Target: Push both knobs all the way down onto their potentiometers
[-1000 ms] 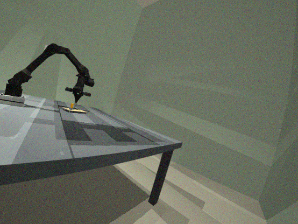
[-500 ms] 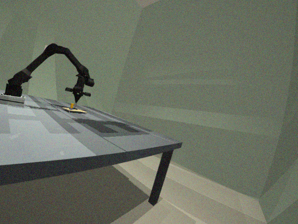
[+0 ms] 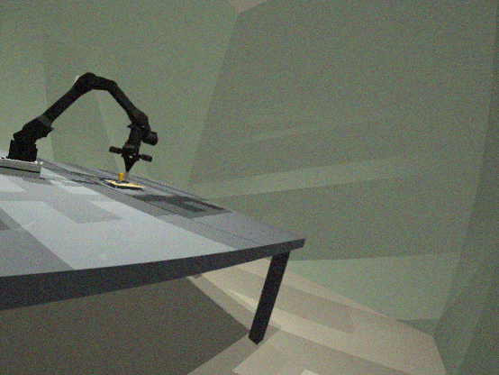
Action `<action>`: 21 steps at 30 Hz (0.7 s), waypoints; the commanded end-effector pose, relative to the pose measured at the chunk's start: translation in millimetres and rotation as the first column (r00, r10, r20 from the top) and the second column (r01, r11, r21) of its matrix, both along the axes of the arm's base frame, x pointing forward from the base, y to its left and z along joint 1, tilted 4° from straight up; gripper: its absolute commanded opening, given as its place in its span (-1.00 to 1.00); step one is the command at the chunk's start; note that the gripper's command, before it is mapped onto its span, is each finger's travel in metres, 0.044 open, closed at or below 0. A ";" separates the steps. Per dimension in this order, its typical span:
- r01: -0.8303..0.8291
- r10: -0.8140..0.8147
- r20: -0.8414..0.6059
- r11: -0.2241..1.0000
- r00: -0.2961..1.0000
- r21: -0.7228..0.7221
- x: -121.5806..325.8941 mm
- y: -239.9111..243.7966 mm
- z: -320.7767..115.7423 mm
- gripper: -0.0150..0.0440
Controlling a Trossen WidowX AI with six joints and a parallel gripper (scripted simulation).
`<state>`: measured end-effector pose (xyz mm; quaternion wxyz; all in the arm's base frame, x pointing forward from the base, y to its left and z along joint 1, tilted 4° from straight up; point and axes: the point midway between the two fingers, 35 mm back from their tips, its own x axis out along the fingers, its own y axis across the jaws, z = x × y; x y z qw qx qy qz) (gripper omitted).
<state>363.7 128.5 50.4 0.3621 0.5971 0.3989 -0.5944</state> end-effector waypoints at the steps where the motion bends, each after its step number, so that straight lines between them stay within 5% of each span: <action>1: 0.004 -0.004 -0.004 1.000 1.000 0.003 -0.3 1.0 -7.0 -0.49; 21: 0.004 -0.004 -0.004 1.000 1.000 0.003 -0.3 1.1 -9.0 -0.49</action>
